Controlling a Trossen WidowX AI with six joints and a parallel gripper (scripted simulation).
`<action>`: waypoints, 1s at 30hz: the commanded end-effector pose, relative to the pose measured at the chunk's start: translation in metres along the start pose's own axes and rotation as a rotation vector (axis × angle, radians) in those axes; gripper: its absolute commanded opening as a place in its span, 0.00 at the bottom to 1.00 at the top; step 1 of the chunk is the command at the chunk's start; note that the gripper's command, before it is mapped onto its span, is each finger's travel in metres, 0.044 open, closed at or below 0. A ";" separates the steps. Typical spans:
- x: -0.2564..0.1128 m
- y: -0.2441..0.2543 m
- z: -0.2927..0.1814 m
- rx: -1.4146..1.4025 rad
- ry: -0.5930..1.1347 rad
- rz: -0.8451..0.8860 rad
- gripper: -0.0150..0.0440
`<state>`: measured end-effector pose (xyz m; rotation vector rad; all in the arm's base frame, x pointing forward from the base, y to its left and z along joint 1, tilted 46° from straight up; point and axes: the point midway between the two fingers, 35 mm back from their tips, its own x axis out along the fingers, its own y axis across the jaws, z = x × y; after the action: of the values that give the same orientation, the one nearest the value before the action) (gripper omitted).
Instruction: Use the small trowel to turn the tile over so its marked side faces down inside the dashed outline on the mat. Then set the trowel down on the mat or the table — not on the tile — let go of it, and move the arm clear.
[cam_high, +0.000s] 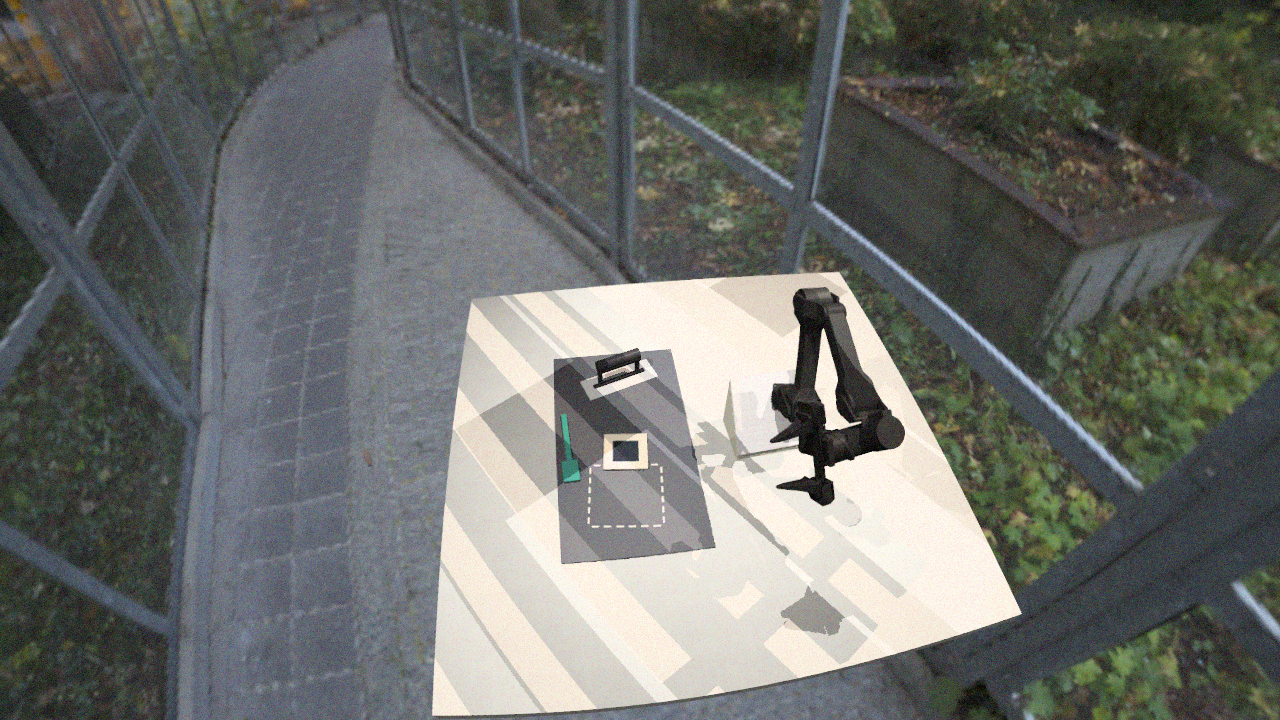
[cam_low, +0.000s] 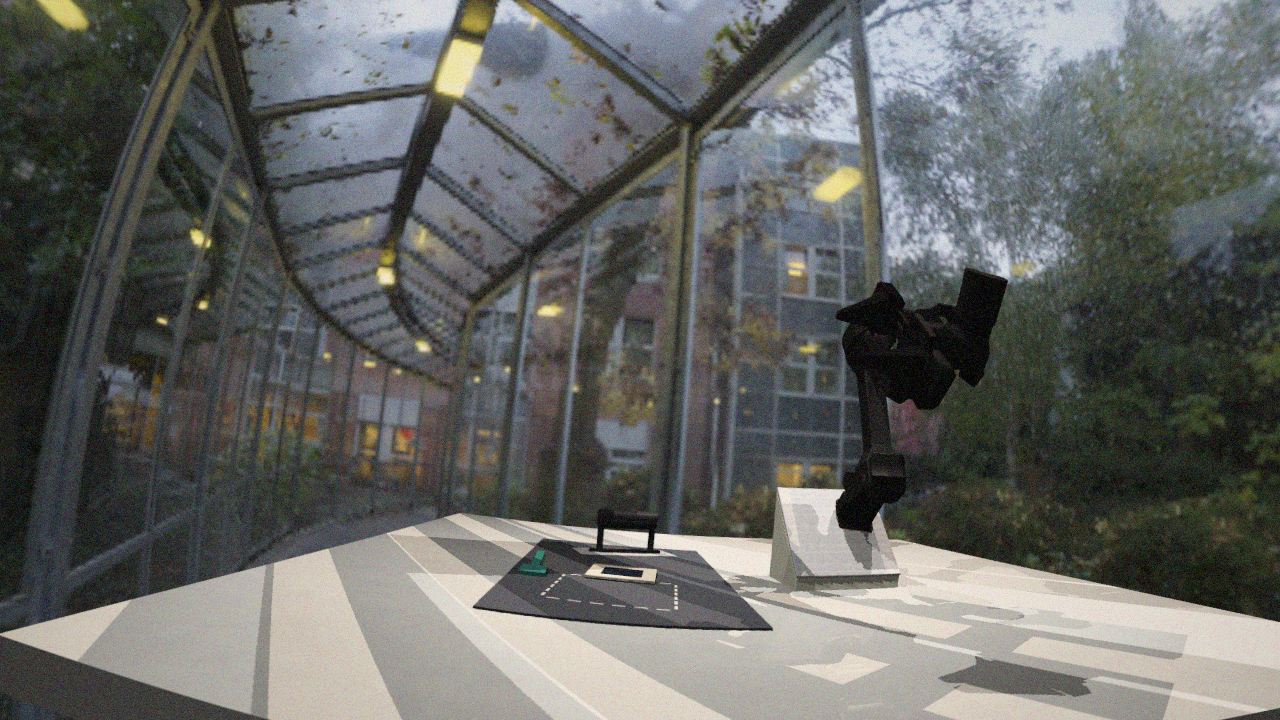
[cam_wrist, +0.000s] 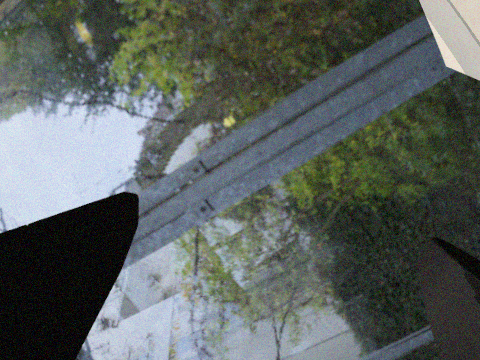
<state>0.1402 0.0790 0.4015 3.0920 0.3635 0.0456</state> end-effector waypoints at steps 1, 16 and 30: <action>0.000 0.000 0.000 0.000 0.000 0.000 0.89; 0.000 0.000 0.000 0.000 0.000 0.000 0.42; 0.000 0.000 0.000 0.000 0.000 0.000 0.25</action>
<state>0.1402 0.0790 0.4015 3.0922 0.3633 0.0455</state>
